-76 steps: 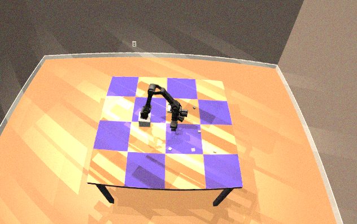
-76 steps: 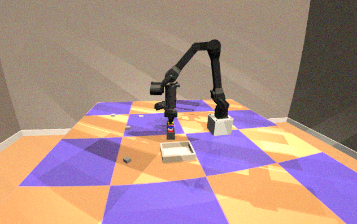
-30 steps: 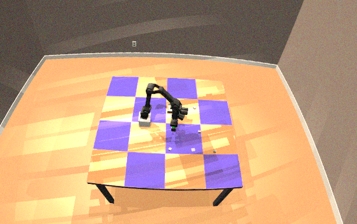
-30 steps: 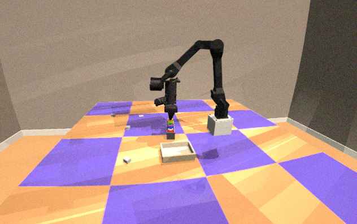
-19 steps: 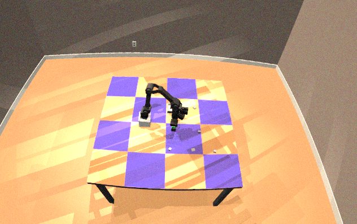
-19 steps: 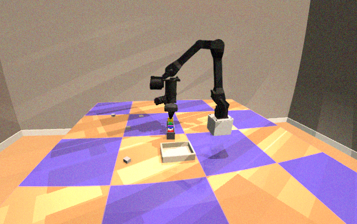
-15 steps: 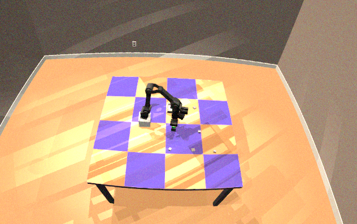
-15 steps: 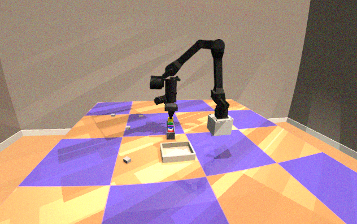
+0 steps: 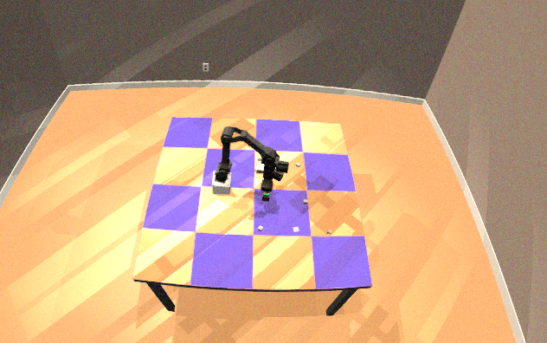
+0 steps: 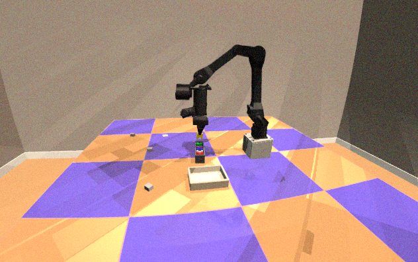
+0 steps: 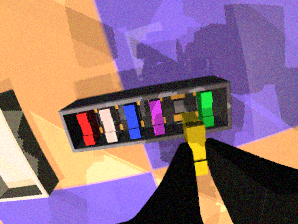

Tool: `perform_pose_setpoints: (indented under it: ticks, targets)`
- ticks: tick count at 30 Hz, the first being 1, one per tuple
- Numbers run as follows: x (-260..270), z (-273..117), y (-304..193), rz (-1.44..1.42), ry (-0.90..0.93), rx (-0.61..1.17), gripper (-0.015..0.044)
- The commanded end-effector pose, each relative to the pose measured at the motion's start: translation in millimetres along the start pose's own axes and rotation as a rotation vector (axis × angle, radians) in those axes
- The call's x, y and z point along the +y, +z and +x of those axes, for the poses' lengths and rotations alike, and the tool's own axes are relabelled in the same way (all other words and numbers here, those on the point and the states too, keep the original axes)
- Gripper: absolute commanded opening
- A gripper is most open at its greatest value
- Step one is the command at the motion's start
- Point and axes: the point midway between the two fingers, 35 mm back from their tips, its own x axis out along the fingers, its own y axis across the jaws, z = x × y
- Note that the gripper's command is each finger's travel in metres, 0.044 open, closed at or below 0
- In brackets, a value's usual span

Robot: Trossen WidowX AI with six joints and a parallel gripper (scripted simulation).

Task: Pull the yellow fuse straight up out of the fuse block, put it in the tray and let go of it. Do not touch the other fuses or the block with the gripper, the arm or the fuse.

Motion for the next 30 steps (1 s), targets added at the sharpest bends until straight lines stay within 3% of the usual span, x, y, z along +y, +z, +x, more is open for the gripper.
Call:
perform_pose_setpoints:
  ticks: [1,30]
  targets:
    - [0,-3,1,0.001,-0.004,-0.005,0.0]
    - [140,-3,8,0.003,0.008,0.001,0.0]
